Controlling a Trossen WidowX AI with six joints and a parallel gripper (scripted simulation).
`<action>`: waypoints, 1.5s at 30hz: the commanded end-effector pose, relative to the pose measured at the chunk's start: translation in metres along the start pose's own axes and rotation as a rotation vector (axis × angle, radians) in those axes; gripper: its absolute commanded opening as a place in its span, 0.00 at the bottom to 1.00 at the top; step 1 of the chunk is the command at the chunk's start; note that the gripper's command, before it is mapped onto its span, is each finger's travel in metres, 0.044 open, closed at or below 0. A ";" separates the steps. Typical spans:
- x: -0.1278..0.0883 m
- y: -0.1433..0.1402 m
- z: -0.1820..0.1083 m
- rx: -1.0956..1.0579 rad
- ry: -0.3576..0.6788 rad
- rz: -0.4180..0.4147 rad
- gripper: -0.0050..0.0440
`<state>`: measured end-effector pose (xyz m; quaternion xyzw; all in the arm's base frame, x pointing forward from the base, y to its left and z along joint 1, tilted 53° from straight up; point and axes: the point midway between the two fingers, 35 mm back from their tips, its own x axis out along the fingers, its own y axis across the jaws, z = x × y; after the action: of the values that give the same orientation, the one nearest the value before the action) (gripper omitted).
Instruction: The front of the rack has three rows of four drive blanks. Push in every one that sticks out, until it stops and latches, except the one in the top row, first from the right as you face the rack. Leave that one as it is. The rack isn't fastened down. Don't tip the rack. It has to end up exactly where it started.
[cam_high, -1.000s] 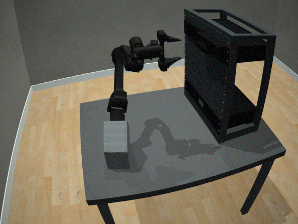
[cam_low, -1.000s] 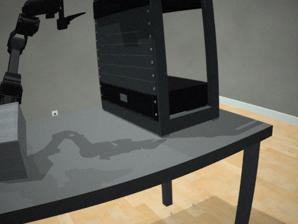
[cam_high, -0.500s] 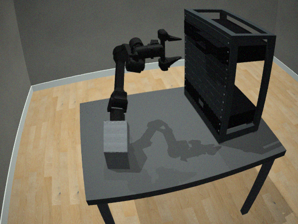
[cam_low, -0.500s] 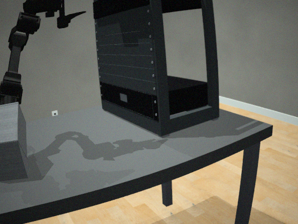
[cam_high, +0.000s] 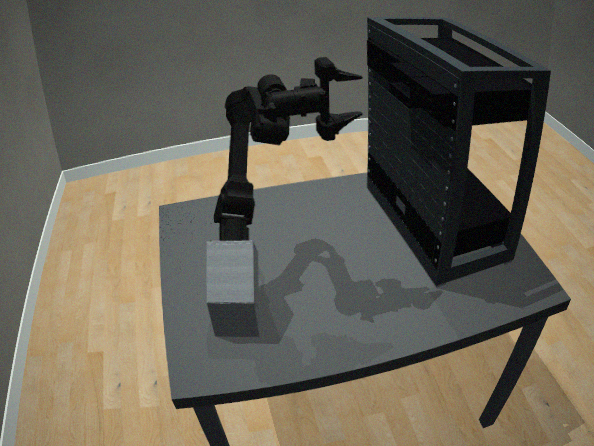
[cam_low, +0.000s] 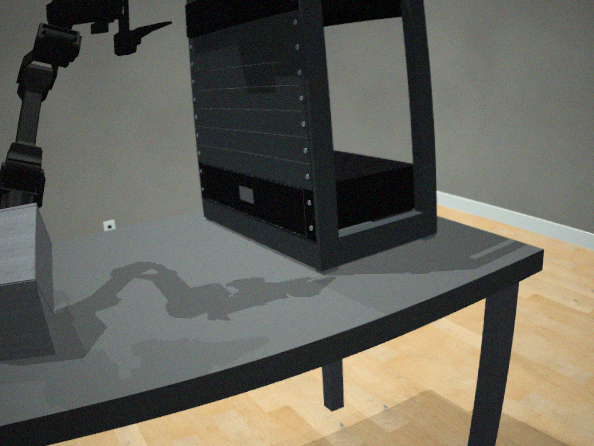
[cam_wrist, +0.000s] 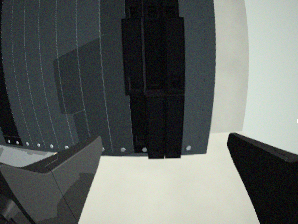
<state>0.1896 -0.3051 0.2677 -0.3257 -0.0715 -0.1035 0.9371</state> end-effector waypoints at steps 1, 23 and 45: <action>0.001 -0.002 0.001 -0.004 -0.004 0.002 1.00; 0.076 -0.018 -0.042 -0.013 -0.021 -0.005 1.00; 0.077 -0.018 -0.042 -0.013 -0.021 -0.005 1.00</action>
<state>0.2625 -0.3545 0.2564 -0.3247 -0.0793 -0.0993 0.9372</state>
